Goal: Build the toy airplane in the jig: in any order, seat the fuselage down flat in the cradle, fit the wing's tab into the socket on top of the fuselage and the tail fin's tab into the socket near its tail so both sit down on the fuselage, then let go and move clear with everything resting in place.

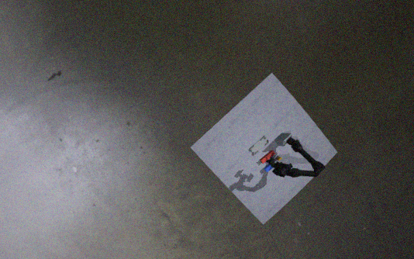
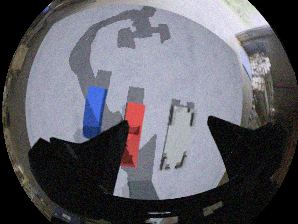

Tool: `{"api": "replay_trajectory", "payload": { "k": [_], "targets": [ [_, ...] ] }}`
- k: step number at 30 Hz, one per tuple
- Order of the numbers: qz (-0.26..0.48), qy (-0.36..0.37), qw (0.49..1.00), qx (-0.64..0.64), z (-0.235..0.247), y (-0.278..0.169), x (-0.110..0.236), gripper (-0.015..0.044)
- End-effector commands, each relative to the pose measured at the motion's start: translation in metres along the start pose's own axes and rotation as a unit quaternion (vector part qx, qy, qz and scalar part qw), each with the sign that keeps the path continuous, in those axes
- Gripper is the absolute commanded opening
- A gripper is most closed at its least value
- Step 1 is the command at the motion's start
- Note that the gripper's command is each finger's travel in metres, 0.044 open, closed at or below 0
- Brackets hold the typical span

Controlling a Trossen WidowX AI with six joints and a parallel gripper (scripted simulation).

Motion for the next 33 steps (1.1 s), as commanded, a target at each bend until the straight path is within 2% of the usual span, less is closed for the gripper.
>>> {"api": "replay_trajectory", "payload": {
  "k": [1, 4, 14, 19, 33],
  "targets": [
    [0.123, 0.092, 0.983, -0.098, 0.018, -0.038, -0.03, 0.044],
    [0.167, 0.122, 0.969, -0.134, 0.026, -0.051, -0.037, 0.044],
    [0.167, 0.122, 0.969, -0.134, 0.026, -0.051, -0.037, 0.044],
    [0.166, 0.124, 0.969, -0.134, 0.041, -0.065, -0.083, 0.044],
    [0.166, 0.124, 0.969, -0.134, 0.046, -0.071, -0.099, 0.044]
  ]
}}
Point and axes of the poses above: the point midway between the two fingers, 35 mm back from their tips, its own x axis back along the fingers, its own z axis across the jaws, y = z × x, the point moved 7 cm from there along x, back along the fingers
